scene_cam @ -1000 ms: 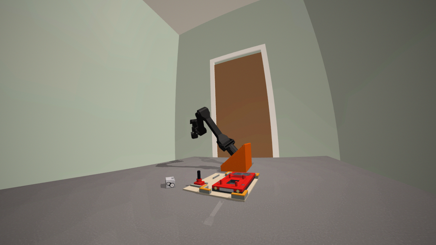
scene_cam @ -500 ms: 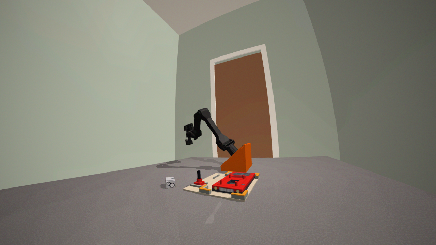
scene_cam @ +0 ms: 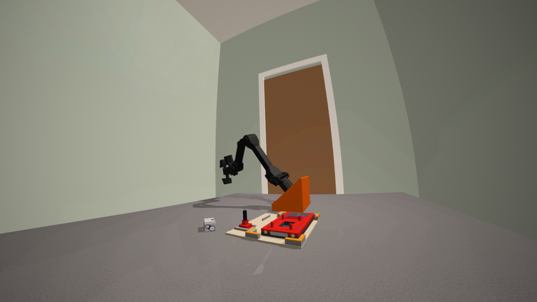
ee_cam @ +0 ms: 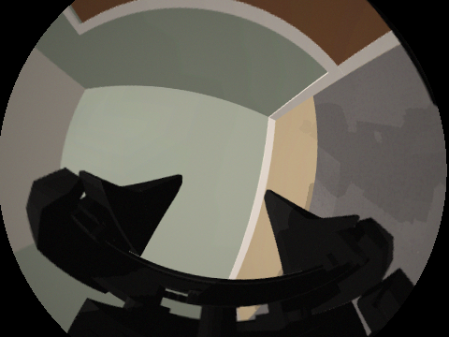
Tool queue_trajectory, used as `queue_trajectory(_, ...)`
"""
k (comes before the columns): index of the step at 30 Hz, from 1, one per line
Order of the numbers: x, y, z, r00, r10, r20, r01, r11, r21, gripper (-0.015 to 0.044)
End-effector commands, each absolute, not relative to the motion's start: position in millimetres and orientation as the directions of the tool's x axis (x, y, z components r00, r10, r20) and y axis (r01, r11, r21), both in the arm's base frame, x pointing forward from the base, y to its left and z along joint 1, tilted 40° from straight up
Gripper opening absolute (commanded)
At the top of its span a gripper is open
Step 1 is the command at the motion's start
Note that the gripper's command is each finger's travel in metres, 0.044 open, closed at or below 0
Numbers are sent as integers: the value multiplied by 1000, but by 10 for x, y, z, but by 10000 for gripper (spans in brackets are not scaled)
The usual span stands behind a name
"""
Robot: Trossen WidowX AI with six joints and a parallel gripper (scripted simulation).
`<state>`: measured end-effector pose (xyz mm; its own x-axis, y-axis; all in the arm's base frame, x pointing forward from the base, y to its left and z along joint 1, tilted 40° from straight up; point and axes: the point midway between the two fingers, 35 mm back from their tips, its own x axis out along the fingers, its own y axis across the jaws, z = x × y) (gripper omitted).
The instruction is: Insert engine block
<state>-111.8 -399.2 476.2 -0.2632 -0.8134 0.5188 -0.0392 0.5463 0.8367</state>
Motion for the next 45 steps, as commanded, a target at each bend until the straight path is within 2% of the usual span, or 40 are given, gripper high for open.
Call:
queue_trajectory(1, -902, -4105, 4730, -231, -841, 489, -49, 512, 857, 440)
queue_trajectory(21, 334, -4464, 4359, -17, -956, 294, -24, 294, 955, 440)
queue_trajectory(45, 1632, -4313, 3979, 228, -969, 93, 166, 133, 977, 440)
